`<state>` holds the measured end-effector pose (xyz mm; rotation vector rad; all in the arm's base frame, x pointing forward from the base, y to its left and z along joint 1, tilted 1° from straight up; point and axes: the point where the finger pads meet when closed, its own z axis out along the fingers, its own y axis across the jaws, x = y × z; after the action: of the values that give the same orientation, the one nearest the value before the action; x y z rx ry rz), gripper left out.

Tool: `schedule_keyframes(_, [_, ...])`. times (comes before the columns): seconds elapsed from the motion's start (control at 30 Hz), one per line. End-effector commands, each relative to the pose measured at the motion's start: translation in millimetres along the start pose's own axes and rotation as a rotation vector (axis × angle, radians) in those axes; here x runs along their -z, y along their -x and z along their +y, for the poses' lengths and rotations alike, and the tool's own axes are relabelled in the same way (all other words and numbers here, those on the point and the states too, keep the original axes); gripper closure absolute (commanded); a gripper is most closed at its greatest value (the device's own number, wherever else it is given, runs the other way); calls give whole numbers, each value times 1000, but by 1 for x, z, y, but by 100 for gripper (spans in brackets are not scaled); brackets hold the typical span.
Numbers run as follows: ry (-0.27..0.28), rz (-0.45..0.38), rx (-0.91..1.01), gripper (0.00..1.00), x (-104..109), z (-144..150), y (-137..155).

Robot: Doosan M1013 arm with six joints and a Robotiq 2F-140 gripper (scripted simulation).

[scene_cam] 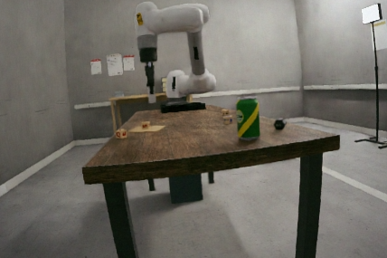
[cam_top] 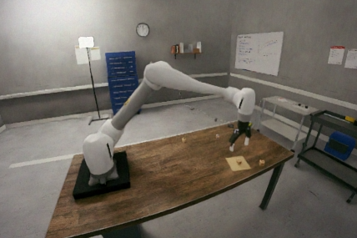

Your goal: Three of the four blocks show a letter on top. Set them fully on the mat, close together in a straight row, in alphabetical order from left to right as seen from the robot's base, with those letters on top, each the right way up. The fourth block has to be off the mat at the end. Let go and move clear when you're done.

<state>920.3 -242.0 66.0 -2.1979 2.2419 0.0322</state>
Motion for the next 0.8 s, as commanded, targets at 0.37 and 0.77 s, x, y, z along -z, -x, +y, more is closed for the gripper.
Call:
schedule_keyframes(0.37, [-3,-2,472,0,1,-20,60])
schedule_keyframes(0.77, [-4,-2,838,0,0,-32,108])
